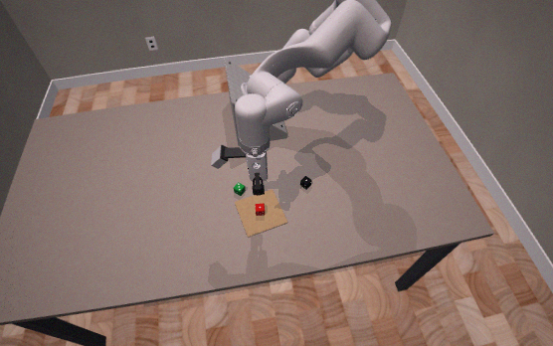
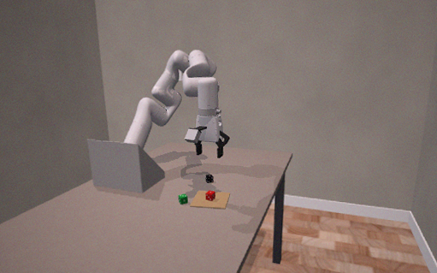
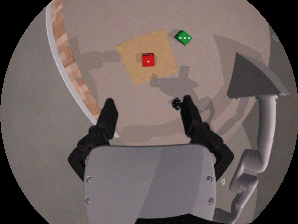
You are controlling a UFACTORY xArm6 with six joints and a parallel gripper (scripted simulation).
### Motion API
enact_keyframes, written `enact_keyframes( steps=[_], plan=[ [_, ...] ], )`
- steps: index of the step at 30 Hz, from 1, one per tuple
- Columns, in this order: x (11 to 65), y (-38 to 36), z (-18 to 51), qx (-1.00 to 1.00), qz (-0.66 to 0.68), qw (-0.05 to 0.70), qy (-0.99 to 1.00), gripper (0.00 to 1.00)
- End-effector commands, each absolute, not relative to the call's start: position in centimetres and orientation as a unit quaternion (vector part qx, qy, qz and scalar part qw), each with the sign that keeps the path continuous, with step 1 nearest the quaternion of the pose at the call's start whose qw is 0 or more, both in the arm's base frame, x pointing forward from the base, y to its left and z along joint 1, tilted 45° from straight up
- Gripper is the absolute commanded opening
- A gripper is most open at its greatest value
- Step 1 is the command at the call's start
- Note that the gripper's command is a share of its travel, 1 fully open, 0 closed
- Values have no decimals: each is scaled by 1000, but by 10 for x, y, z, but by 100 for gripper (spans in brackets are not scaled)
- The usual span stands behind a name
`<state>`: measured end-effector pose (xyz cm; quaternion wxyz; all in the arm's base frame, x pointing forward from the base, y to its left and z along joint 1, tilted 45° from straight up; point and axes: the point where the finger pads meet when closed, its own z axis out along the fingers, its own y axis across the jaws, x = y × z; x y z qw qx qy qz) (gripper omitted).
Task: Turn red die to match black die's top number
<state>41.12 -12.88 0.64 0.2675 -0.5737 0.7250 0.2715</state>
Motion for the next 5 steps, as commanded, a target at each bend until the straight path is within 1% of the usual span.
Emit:
enact_keyframes(
  steps=[1,5],
  plan=[
    [412,-130,7,-574,270,268,725,100],
    [412,-130,7,-574,270,268,725,100]
  ],
)
